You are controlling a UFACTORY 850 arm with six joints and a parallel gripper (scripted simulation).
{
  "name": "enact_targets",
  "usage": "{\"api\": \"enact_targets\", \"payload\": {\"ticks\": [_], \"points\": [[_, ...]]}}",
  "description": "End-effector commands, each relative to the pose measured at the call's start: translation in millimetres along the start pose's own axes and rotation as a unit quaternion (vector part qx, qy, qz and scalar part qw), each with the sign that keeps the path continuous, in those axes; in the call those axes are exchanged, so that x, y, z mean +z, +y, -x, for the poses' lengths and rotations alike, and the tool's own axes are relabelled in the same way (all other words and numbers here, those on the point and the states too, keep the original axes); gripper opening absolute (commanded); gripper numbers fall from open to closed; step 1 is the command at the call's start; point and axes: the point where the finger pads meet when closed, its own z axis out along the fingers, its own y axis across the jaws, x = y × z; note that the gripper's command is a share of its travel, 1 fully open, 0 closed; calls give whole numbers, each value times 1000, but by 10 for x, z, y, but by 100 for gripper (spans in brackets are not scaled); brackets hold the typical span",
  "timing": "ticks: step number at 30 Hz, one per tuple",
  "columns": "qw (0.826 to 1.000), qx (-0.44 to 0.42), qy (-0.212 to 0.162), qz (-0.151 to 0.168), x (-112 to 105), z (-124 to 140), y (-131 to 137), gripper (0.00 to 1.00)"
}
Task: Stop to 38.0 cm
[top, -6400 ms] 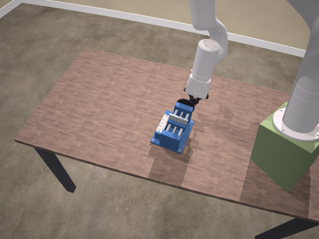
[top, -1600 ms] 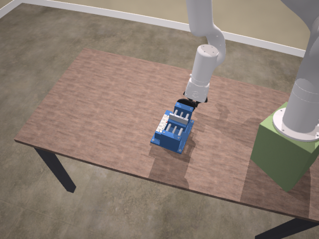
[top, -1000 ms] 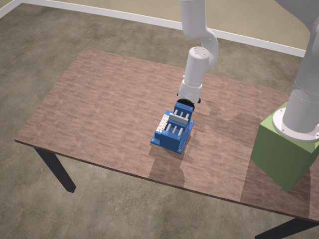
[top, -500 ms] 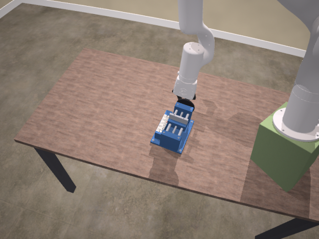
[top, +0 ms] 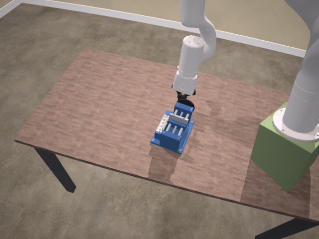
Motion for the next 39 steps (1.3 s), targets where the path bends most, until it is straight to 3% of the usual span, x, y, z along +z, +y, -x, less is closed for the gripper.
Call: {"api": "enact_targets", "payload": {"ticks": [1,12,24,39], "points": [[1000,0,0,1,-131,-1,72,6],[1000,0,0,1,-236,-1,257,6],[1000,0,0,1,-209,-1,456,6],[1000,0,0,1,93,-1,643,6]]}}
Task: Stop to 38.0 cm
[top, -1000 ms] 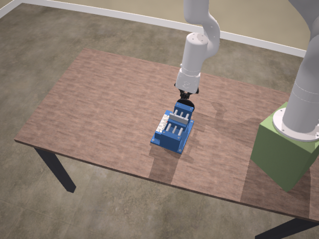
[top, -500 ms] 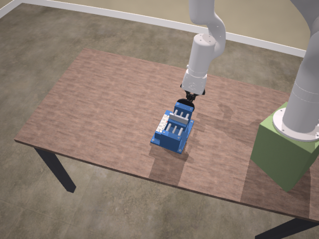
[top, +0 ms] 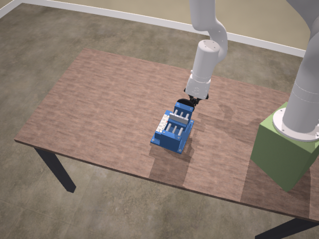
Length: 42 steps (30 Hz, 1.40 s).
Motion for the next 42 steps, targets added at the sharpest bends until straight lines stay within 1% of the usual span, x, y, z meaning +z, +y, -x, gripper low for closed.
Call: {"api": "enact_targets", "payload": {"ticks": [1,6,13,22,32,36,42], "points": [[1000,0,0,-1,113,-2,19,6],[1000,0,0,-1,210,-2,1,6],[1000,0,0,-1,357,-2,-101,6],[1000,0,0,-1,427,-2,-264,6],[1000,0,0,-1,361,-2,-508,6],[1000,0,0,-1,332,-2,-540,6],[1000,0,0,-1,226,-2,-610,6]]}}
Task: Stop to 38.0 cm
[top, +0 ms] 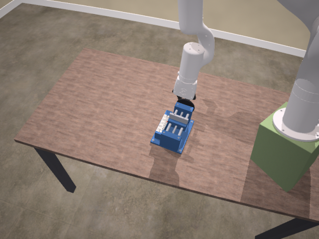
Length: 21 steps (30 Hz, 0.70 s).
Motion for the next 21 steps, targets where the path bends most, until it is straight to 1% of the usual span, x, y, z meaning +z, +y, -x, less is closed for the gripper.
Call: {"api": "enact_targets", "payload": {"ticks": [1,9,11,21], "points": [[1000,0,1,1,-100,-2,-60,6],[1000,0,1,1,-296,-1,-63,6],[1000,0,1,1,-296,-1,-63,6],[1000,0,1,1,-487,-1,88,6]]}}
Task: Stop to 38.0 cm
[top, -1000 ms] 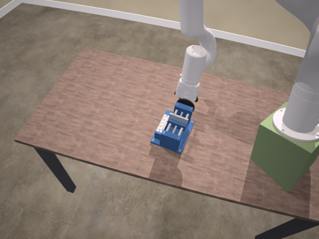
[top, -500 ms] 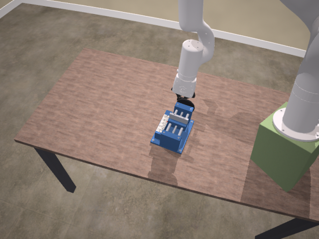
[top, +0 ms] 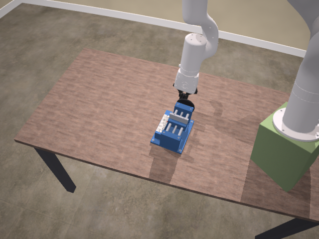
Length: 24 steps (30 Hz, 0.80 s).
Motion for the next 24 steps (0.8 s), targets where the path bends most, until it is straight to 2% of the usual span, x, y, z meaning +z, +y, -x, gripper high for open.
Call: {"api": "enact_targets", "payload": {"ticks": [1,13,24], "points": [[1000,0,0,2,-89,0,116,6],[1000,0,0,2,-116,1,317,6],[1000,0,0,2,-36,1,477,6]]}}
